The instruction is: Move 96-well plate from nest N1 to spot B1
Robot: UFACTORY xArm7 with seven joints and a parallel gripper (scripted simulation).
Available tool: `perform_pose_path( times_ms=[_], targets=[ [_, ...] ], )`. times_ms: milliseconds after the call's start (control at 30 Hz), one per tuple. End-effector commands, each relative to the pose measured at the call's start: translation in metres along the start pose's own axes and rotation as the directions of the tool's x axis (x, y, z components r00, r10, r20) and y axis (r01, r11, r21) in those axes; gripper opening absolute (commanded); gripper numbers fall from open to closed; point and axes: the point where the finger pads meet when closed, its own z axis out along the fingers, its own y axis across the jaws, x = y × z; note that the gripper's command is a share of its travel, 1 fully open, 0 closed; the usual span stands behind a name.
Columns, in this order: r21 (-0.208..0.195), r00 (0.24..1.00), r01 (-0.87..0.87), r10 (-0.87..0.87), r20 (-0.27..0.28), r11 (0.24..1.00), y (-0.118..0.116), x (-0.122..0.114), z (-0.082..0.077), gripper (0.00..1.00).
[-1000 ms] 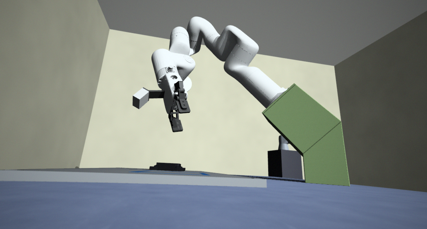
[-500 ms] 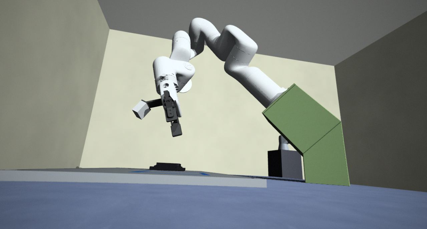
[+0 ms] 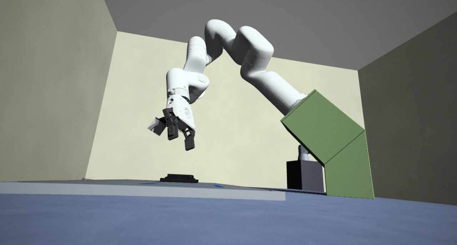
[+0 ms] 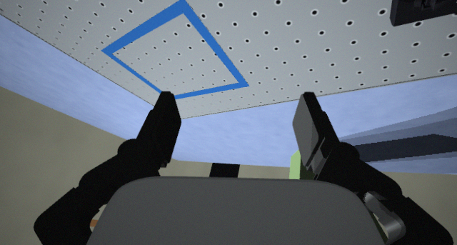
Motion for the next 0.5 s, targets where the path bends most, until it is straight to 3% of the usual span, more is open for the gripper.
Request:
perform_pose_path(
  times_ms=[0, 300, 467],
  targets=[
    [-0.008, 0.988, -0.143, 0.142, -0.067, 0.990, 0.015, 0.014, -0.004, 1.00],
    [0.004, 0.947, -0.301, 0.299, -0.113, 0.954, 0.035, 0.030, -0.010, 1.00],
    [0.025, 0.881, -0.447, 0.445, -0.158, 0.894, 0.055, 0.043, -0.016, 1.00]
  ],
)
